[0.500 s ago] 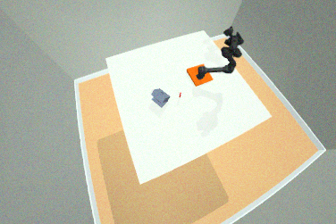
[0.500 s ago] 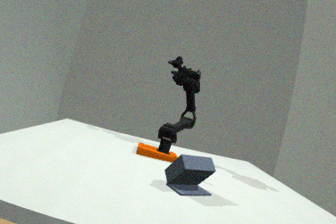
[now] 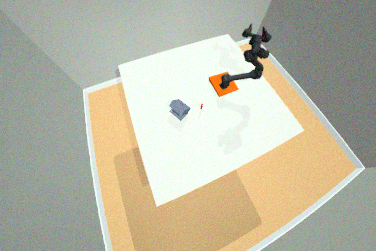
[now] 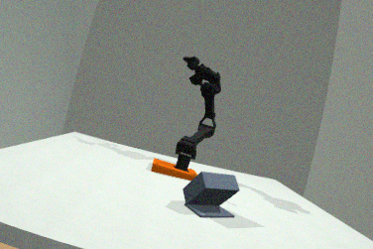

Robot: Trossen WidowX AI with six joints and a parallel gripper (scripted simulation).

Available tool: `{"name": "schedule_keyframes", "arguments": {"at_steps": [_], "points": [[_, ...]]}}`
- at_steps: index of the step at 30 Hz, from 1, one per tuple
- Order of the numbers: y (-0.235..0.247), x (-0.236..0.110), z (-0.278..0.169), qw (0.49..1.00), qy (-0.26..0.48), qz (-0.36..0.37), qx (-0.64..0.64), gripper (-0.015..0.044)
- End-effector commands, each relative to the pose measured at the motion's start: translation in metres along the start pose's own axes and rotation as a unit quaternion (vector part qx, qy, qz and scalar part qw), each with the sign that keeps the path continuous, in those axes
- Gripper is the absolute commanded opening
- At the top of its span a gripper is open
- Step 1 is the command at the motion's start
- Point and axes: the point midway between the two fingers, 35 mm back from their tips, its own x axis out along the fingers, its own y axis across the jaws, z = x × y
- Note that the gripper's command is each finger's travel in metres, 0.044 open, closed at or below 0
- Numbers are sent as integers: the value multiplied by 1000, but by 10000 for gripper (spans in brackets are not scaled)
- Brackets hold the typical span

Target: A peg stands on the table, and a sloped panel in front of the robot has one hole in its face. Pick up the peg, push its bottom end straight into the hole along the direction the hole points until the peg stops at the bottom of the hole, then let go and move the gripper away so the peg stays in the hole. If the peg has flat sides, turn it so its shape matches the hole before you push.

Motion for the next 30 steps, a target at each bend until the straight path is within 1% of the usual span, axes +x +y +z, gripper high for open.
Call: {"name": "schedule_keyframes", "arguments": {"at_steps": [1,7,15,23,30], "points": [[-27,0,-13,997,38,-25,-70,440],[-72,-5,-32,975,90,-62,-192,440],[-137,-20,-52,920,169,-109,-337,440],[-207,-49,-64,832,264,-157,-462,440],[-266,-88,-65,743,361,-192,-530,440]]}}
